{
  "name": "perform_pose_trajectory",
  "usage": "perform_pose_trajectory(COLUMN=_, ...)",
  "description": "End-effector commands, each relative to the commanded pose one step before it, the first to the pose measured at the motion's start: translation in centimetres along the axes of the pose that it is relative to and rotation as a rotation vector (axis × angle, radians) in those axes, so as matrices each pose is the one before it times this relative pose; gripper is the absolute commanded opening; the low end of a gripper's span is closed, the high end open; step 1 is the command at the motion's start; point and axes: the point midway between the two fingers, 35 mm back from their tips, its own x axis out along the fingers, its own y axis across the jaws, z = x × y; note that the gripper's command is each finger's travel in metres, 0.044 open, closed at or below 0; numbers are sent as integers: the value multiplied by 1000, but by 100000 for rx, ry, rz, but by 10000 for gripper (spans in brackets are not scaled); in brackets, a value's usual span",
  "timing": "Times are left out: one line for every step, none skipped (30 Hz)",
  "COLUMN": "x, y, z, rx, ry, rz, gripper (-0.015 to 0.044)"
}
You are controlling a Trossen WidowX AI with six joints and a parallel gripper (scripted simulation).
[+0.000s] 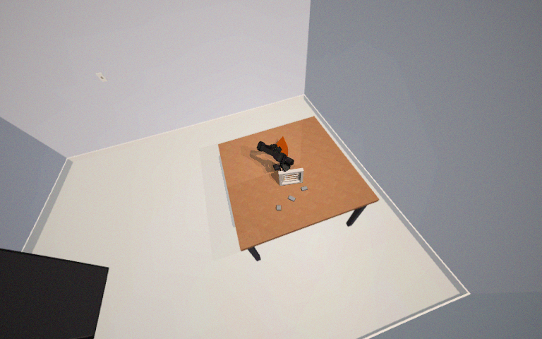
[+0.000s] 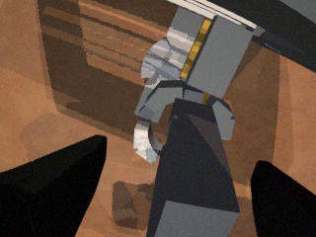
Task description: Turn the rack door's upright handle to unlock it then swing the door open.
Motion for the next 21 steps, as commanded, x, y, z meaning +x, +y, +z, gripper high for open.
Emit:
perform_pose_trajectory(x=20, y=-18, z=45, rx=-18912, ry=-140, rz=-388, gripper=286)
perform_pose_trajectory(x=-1, y=0, z=0, rx=-4955, ry=-1, rz=2, gripper=286)
perform_pose_trajectory(x=-1, y=0, z=0, rx=-4955, ry=-1, rz=2, gripper=286)
perform_pose_trajectory(x=-1, y=0, z=0, rx=-4955, ry=-1, rz=2, gripper=286)
perform_pose_trajectory(x=-1, y=0, z=0, rx=-4955, ry=-1, rz=2, gripper=286)
perform_pose_trajectory(x=-1, y=0, z=0, rx=-4955, ry=-1, rz=2, gripper=286)
perform_pose_trajectory(x=-1, y=0, z=0, rx=-4955, ry=-1, rz=2, gripper=286)
perform_pose_trajectory(x=-1, y=0, z=0, rx=-4955, ry=-1, rz=2, gripper=286)
perform_pose_trajectory(x=-1, y=0, z=0, rx=-4956, ry=-1, rz=2, gripper=286)
perform_pose_trajectory(x=-1, y=0, z=1, rx=-4956, ry=-1, rz=2, gripper=286)
perform_pose_trajectory(x=-1, y=0, z=1, rx=-4956, ry=-1, rz=2, gripper=286)
perform_pose_trajectory(x=-1, y=0, z=1, rx=-4956, ry=-1, rz=2, gripper=286)
perform_pose_trajectory(x=-1, y=0, z=1, rx=-4955, ry=-1, rz=2, gripper=286)
perform_pose_trajectory(x=-1, y=0, z=1, rx=-4956, ry=-2, rz=2, gripper=286)
perform_pose_trajectory(x=-1, y=0, z=1, rx=-4956, ry=-2, rz=2, gripper=286)
perform_pose_trajectory(x=-1, y=0, z=1, rx=-4956, ry=-2, rz=2, gripper=286)
perform_pose_trajectory(x=-1, y=0, z=1, rx=-4956, ry=-2, rz=2, gripper=286)
perform_pose_trajectory(x=-1, y=0, z=1, rx=-4956, ry=-2, rz=2, gripper=286)
perform_pose_trajectory(x=-1, y=0, z=1, rx=-4956, ry=-2, rz=1, gripper=286)
perform_pose_trajectory(x=-1, y=0, z=1, rx=-4956, ry=-2, rz=1, gripper=286)
perform_pose_trajectory(x=-1, y=0, z=1, rx=-4956, ry=-2, rz=1, gripper=286)
